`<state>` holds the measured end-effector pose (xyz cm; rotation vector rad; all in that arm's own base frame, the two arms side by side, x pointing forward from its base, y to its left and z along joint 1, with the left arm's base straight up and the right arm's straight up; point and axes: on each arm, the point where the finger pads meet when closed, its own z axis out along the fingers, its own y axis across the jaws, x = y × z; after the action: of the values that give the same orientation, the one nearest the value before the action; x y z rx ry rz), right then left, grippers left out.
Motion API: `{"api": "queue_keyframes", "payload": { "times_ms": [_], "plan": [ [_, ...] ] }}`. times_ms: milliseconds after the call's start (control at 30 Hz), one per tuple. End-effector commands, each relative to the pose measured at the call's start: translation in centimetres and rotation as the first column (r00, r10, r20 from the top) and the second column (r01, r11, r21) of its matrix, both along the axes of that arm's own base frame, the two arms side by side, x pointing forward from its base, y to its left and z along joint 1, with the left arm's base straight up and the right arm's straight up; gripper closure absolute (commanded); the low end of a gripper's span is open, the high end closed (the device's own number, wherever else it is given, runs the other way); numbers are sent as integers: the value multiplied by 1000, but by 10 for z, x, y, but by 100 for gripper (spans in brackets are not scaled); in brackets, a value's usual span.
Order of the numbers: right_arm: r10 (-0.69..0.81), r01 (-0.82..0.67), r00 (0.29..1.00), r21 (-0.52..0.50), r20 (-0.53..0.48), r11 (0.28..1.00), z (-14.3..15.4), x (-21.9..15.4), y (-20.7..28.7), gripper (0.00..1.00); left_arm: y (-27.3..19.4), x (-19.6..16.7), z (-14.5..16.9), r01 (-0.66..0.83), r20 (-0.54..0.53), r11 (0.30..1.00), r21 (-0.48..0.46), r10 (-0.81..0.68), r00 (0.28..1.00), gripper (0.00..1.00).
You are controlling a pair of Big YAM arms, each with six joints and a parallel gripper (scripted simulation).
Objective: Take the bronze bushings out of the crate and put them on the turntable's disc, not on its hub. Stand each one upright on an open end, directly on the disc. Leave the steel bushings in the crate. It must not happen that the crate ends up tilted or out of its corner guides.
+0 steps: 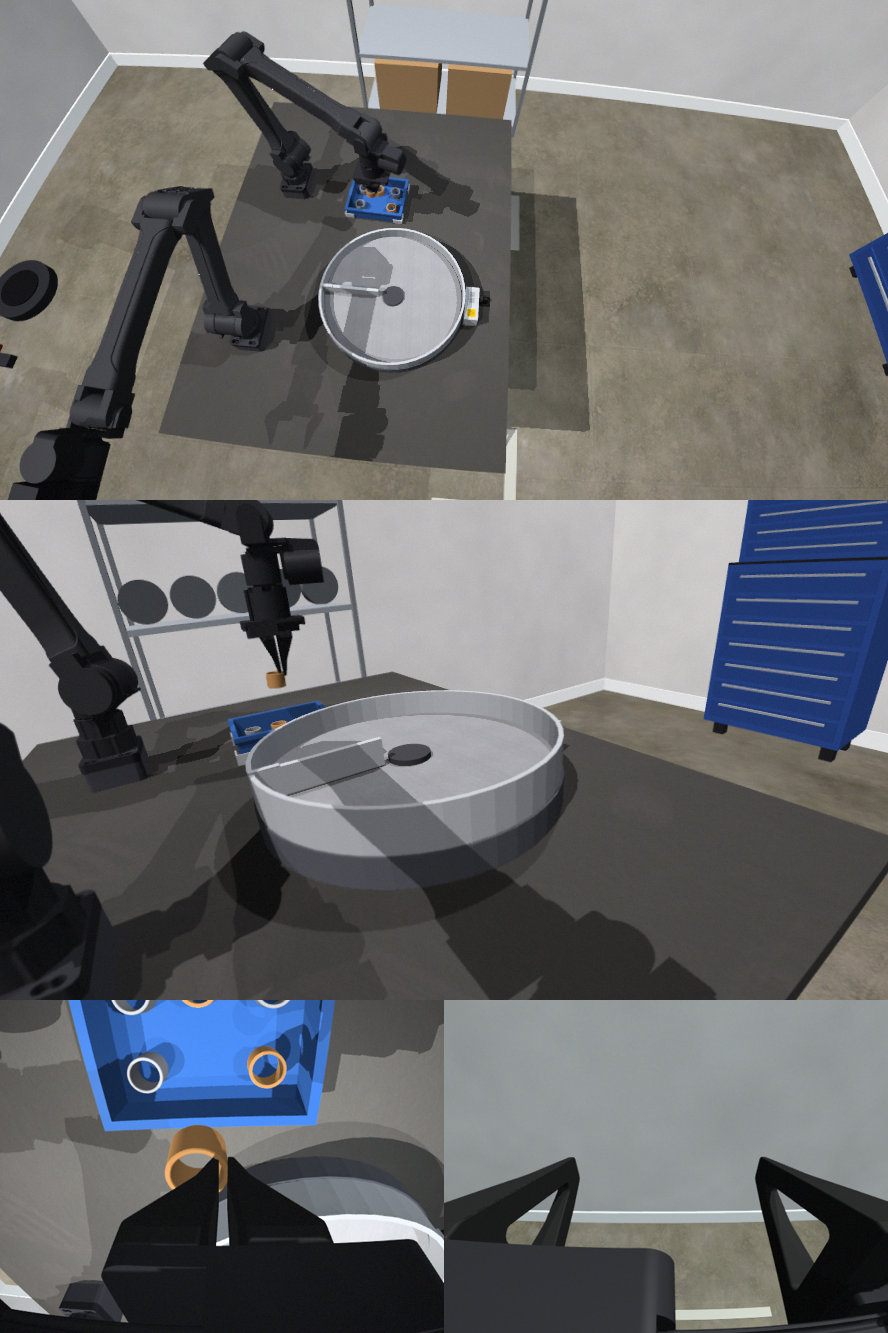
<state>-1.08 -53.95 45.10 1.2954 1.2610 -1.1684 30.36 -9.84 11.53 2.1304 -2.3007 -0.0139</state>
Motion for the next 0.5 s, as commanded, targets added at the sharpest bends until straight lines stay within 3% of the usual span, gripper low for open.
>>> {"api": "queue_keyframes", "payload": {
  "times_ms": [0, 400, 467],
  "plan": [
    [-6, 5, 1000, -93, -12, 996, 50, -2, -5, 0, -30, 29, 19, 22, 62, 1000, -21, -20, 998, 100],
    [-6, 5, 1000, -93, -12, 996, 50, -2, -5, 0, -170, 41, 17, 243, 41, 970, -15, -242, 969, 100],
    [-6, 5, 1000, -93, -12, 996, 50, -2, -5, 0, -170, 41, 17, 243, 41, 970, -15, -242, 969, 100]
  ]
}}
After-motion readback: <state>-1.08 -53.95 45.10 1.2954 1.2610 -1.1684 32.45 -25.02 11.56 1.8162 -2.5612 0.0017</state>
